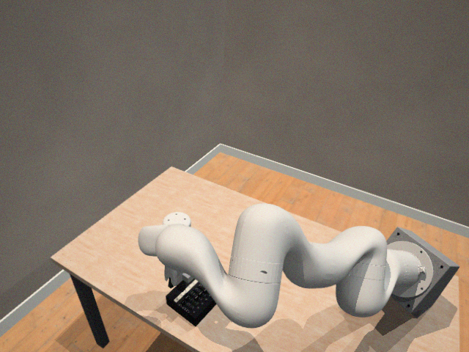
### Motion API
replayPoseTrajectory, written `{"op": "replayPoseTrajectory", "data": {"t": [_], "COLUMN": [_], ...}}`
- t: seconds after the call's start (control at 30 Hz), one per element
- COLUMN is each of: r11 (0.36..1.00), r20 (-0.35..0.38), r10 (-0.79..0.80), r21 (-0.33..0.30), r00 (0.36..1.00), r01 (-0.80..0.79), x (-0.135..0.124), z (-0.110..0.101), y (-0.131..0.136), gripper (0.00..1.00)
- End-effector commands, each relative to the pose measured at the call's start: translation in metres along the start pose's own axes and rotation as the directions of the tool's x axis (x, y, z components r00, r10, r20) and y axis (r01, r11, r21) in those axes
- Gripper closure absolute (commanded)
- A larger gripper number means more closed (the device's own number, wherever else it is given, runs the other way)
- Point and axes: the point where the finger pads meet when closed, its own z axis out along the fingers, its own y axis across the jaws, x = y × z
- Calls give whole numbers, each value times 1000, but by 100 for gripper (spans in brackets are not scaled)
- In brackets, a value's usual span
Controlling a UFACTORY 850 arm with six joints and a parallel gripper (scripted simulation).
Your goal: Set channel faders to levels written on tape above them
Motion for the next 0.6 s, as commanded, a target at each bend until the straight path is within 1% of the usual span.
{"op": "replayPoseTrajectory", "data": {"t": [0.0, 0.57], "r11": [1000, 1000], "r20": [1, 1], "r10": [-1, -1], "r21": [0, -1], "r00": [1000, 1000], "r01": [1, 1], "x": [-1, 0], "z": [0, 4], "y": [0, 0], "gripper": [100, 100]}}
